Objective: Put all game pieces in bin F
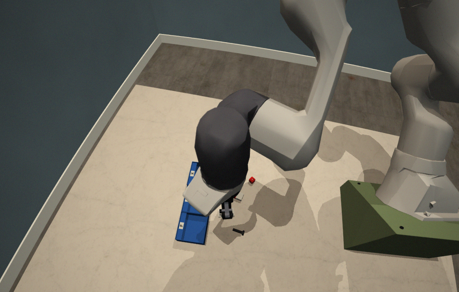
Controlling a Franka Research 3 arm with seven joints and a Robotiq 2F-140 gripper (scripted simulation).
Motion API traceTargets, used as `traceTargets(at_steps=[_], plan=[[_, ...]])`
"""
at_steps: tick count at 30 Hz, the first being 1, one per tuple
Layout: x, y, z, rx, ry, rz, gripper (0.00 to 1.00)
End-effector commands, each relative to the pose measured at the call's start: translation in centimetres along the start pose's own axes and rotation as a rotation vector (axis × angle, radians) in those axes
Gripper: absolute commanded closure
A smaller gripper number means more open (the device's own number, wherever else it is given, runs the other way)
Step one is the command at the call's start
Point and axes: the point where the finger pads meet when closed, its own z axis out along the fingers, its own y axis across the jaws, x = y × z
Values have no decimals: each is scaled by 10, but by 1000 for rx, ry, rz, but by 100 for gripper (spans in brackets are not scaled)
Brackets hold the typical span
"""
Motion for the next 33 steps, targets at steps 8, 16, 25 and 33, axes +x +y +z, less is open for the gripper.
traceTargets(at_steps=[8,16,25,33], plan=[[5,-3,31,6,7,10,75],[5,-3,36,6,7,10,75],[4,-2,43,6,7,10,75],[4,-2,43,6,7,10,75]])
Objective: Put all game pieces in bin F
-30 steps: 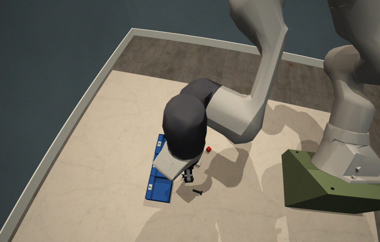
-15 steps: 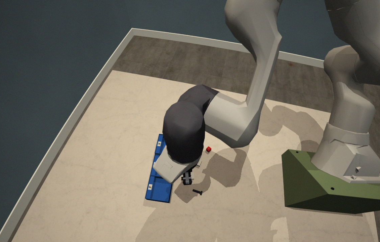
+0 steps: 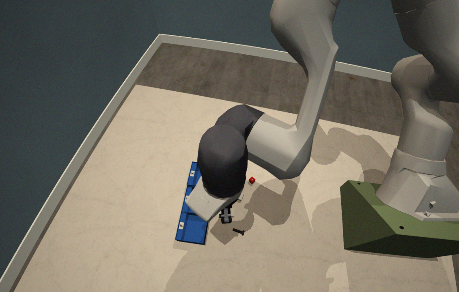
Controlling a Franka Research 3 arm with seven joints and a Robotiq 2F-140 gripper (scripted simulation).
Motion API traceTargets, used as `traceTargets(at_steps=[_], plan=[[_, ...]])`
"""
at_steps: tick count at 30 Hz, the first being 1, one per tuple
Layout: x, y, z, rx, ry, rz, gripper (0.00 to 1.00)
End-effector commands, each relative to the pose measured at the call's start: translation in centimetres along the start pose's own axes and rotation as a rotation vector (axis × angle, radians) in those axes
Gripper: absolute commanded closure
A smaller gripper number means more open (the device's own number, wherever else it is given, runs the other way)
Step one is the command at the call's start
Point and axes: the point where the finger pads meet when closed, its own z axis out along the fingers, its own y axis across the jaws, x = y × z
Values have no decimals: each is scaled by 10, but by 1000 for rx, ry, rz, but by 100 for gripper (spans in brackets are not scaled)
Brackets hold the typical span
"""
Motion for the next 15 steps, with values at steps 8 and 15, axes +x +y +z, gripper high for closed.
traceTargets(at_steps=[8,15], plan=[[1,1,1,1,4,5,87],[1,1,1,1,4,5,87]])
